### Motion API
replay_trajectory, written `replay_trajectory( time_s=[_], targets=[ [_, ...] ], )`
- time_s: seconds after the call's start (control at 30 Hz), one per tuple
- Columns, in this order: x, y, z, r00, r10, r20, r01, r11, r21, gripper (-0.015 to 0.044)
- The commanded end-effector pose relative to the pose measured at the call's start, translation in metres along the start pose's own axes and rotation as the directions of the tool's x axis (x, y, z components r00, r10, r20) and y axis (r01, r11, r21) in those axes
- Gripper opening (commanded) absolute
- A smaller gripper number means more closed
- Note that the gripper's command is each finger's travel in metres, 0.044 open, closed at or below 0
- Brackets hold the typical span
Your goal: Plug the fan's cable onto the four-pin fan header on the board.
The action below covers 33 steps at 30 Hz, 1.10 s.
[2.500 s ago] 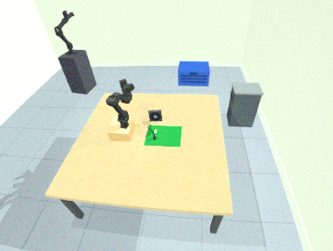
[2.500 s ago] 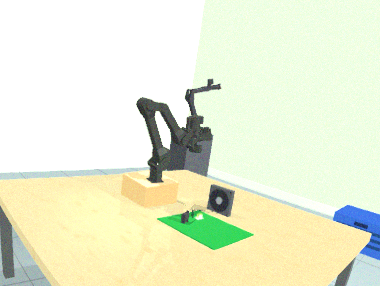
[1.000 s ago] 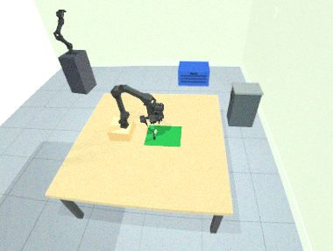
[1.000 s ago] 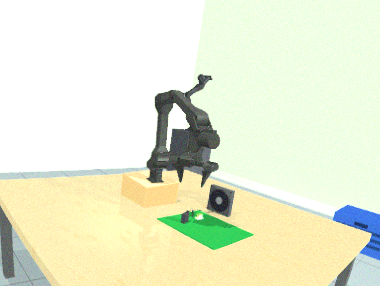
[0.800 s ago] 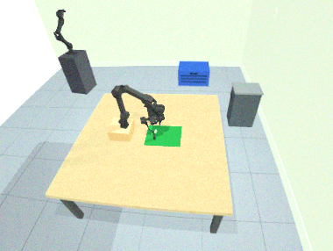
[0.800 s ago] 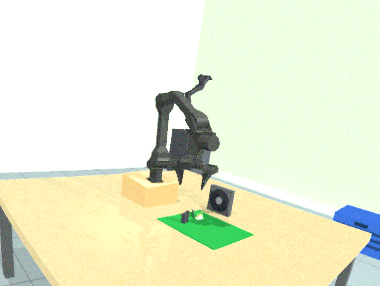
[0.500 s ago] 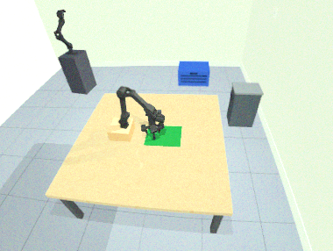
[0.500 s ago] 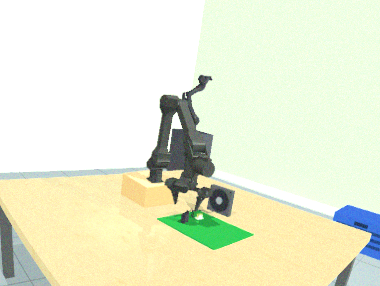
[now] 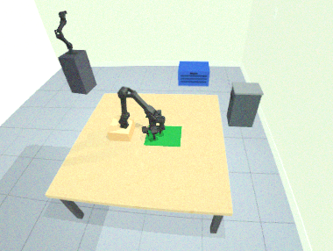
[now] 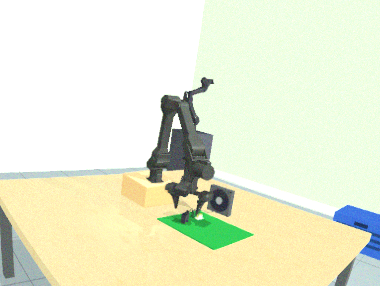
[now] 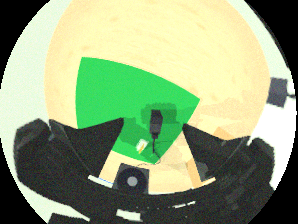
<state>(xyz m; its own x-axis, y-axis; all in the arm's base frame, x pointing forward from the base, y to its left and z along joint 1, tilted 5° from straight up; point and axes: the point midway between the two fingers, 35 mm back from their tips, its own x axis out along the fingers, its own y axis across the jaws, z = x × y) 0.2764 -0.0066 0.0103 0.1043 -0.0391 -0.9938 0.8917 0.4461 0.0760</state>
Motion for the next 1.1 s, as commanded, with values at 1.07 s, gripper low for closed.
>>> replay_trajectory(
  time_s=[1.07],
  targets=[
    [0.035, -0.003, -0.001, 1.000, -0.006, -0.002, 0.006, 1.000, 0.000, 0.0230]
  ],
)
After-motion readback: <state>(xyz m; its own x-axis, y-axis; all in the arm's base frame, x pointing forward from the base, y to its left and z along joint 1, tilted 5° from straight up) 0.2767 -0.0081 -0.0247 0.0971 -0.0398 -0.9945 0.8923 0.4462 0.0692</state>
